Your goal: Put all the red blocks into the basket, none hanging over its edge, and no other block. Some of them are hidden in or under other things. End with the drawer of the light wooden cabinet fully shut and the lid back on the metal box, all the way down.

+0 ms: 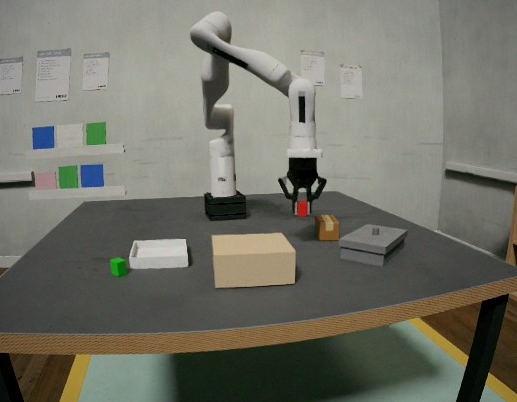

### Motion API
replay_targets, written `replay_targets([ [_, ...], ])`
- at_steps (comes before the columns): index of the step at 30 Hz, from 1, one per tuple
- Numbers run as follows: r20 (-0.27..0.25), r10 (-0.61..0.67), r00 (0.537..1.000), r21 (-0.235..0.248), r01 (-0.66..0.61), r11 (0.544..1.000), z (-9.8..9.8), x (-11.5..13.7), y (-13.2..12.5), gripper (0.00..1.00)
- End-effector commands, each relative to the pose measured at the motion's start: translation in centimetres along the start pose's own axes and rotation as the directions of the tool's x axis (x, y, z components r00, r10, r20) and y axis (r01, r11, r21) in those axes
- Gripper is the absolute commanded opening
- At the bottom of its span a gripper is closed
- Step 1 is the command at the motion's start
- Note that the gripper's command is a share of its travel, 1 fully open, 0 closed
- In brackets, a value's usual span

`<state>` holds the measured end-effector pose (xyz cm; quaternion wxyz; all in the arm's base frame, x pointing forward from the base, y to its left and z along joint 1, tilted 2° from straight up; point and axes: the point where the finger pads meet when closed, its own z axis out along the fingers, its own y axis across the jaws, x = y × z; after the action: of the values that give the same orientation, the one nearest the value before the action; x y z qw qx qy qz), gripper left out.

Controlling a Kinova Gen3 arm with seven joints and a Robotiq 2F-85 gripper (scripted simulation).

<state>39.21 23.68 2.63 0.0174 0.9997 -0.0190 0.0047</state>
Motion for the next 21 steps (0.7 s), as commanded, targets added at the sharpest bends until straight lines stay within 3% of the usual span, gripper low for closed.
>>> replay_targets([
  [1,-0.001,0.0,1.0,0.0,0.0,1.0,-2.1,0.1,0.0,0.1],
  [9,-0.001,0.0,1.0,0.0,0.0,1.0,-5.6,0.1,0.0,0.1],
  [21,-0.001,0.0,1.0,0.0,0.0,1.0,-7.5,0.1,0.0,0.1],
])
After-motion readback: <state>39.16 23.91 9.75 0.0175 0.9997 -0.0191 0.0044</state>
